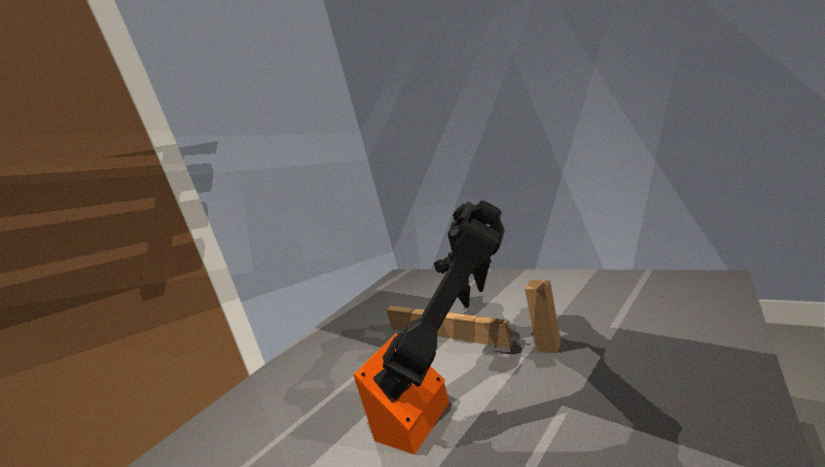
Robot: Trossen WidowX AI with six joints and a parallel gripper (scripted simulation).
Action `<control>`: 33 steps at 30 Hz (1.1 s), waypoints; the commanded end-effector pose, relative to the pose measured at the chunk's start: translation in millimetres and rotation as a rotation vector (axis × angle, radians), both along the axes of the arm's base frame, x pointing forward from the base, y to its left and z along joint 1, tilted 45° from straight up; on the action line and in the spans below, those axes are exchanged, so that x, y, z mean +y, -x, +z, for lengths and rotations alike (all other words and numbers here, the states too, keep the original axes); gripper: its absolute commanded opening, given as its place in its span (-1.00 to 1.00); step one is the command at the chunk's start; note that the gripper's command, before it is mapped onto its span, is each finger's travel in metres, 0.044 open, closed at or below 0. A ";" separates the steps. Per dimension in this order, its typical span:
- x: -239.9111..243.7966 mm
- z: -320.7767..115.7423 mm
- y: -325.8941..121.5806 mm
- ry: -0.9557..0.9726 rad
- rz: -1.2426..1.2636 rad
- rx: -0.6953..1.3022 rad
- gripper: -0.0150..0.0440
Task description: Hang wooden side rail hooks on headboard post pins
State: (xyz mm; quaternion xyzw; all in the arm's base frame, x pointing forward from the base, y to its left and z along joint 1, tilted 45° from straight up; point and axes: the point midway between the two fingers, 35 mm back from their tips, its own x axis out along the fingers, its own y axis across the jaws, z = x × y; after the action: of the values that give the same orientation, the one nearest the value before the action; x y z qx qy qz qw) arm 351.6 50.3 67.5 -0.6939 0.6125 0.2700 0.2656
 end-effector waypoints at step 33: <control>-44.7 -51.4 -10.7 -0.017 -0.035 -0.032 1.00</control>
State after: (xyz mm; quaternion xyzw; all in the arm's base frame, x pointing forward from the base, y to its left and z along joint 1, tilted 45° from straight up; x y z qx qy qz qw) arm 363.6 10.2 21.7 -0.6839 0.6173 0.2575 0.2914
